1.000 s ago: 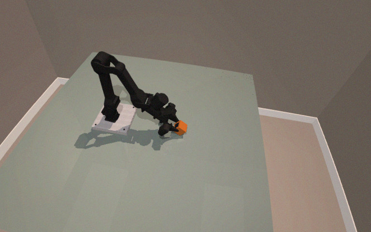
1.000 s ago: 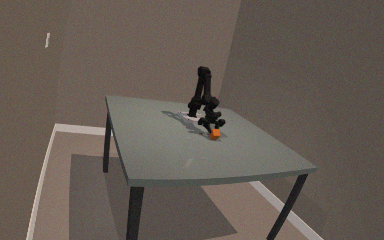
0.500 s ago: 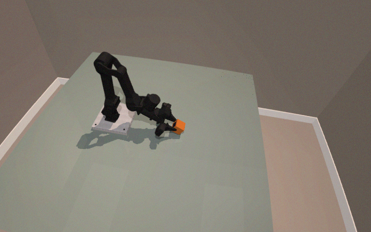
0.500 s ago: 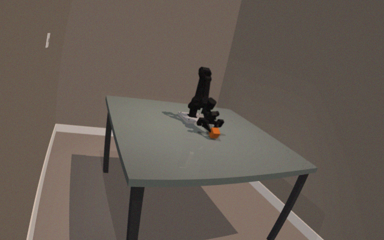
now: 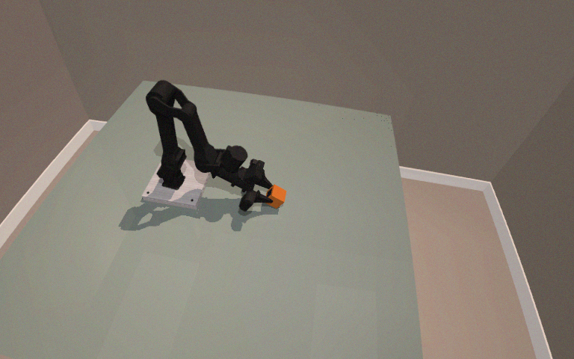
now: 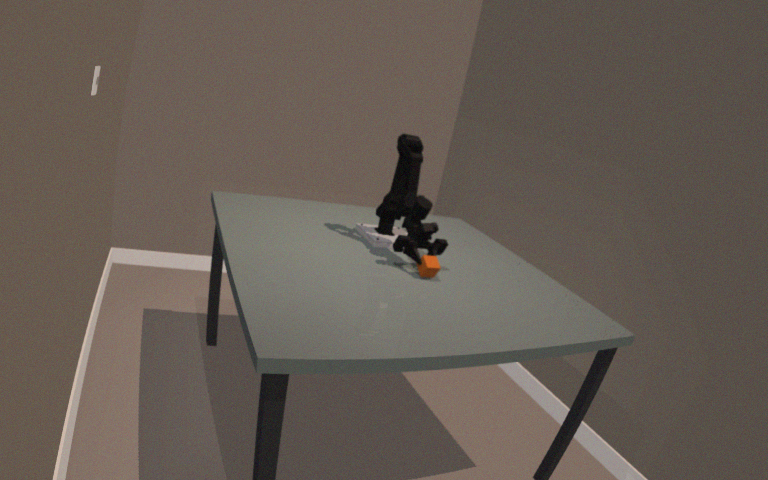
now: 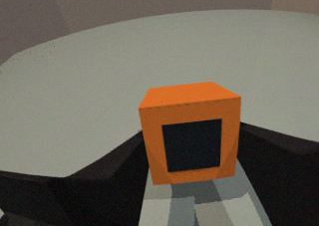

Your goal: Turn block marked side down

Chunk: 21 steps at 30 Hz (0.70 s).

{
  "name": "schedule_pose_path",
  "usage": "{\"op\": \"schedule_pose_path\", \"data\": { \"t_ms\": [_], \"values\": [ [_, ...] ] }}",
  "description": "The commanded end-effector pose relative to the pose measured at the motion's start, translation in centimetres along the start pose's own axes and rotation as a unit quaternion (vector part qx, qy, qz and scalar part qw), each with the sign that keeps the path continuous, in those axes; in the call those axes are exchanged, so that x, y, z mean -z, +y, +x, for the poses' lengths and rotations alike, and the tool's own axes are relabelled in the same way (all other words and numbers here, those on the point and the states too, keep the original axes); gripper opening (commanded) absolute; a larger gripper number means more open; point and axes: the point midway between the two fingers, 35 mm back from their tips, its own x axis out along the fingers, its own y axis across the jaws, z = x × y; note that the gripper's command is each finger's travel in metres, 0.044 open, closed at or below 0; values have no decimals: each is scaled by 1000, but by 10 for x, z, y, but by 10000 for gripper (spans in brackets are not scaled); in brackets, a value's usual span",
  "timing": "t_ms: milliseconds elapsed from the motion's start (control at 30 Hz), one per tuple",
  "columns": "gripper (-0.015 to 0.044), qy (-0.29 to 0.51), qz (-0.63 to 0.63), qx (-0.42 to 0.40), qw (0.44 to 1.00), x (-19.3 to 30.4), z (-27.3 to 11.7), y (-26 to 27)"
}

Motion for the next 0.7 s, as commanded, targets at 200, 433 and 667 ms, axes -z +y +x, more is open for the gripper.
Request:
{"op": "schedule_pose_path", "data": {
  "t_ms": [200,433,667],
  "values": [
    [289,-2,-2,-3,1000,-1,0,1],
    [440,-2,-2,-3,1000,-1,0,1],
    [440,-2,-2,-3,1000,-1,0,1]
  ]
}}
